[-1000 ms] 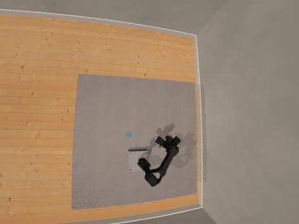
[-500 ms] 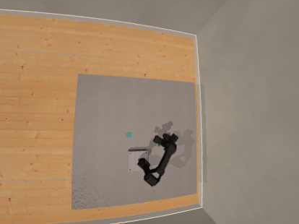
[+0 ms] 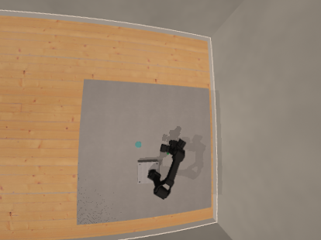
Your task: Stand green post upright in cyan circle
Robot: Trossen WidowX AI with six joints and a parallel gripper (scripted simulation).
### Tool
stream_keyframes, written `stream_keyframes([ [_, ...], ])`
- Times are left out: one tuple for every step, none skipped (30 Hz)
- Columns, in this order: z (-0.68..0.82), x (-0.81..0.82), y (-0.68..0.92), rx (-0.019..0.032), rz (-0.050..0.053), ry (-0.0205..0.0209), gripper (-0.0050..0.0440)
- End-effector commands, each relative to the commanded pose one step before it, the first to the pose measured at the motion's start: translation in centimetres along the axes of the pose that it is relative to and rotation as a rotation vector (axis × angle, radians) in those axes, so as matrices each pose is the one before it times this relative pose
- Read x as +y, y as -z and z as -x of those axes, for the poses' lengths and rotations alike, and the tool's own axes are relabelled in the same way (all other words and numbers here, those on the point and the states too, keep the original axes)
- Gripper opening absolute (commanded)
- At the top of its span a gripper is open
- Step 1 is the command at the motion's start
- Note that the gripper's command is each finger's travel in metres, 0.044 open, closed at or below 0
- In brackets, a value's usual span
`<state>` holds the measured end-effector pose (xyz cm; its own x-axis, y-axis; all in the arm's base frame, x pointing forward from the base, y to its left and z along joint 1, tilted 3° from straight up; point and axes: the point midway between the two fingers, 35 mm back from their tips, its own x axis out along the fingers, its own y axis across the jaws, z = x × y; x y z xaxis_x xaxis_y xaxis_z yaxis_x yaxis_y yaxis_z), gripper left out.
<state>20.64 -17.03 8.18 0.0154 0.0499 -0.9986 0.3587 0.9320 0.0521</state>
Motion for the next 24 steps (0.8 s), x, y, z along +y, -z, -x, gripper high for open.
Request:
stream_keyframes([
  [0.301, 1.117, -0.448, -0.00515, 0.0676, 0.00537, 0.0022],
  [0.020, 0.305, -0.112, 0.00002, 0.0167, 0.00022, 0.0022],
  [0.020, 0.304, -0.114, 0.00001, 0.0167, 0.00021, 0.0022],
  [0.020, 0.304, -0.115, 0.00001, 0.0167, 0.00021, 0.0022],
  [0.020, 0.303, -0.117, 0.00001, 0.0167, 0.00020, 0.0022],
  [0.020, 0.303, -0.118, 0.00001, 0.0167, 0.00019, 0.0022],
  [0.021, 0.302, -0.120, 0.00000, 0.0167, 0.00019, 0.0022],
  [0.021, 0.302, -0.121, 0.00000, 0.0167, 0.00018, 0.0022],
  [0.021, 0.301, -0.122, 0.00000, 0.0167, 0.00017, 0.0022],
  [0.021, 0.301, -0.124, -0.00001, 0.0167, 0.00017, 0.0022],
  [0.021, 0.300, -0.125, -0.00001, 0.0167, 0.00016, 0.0022],
  [0.021, 0.300, -0.126, -0.00001, 0.0167, 0.00015, 0.0022],
  [0.021, 0.299, -0.128, -0.00001, 0.0167, 0.00015, 0.0022],
  [0.000, 0.000, 0.000, 0.00000, 0.0000, 0.00000, 0.0022],
  [0.000, 0.000, 0.000, 0.00000, 0.0000, 0.00000, 0.0022],
  [0.021, 0.299, -0.129, -0.00002, 0.0167, 0.00014, 0.0022],
  [0.021, 0.298, -0.131, -0.00002, 0.0167, 0.00013, 0.0022],
  [0.021, 0.297, -0.132, -0.00002, 0.0167, 0.00013, 0.0022],
  [0.021, 0.297, -0.133, -0.00003, 0.0167, 0.00012, 0.0022],
  [0.021, 0.296, -0.135, -0.00003, 0.0167, 0.00012, 0.0022],
  [0.021, 0.296, -0.136, -0.00003, 0.0167, 0.00011, 0.0022],
  [0.021, 0.295, -0.138, -0.00004, 0.0167, 0.00010, 0.0022],
  [0.021, 0.295, -0.139, -0.00004, 0.0167, 0.00010, 0.0022],
  [0.021, 0.294, -0.140, -0.00004, 0.0167, 0.00009, 0.0022],
])
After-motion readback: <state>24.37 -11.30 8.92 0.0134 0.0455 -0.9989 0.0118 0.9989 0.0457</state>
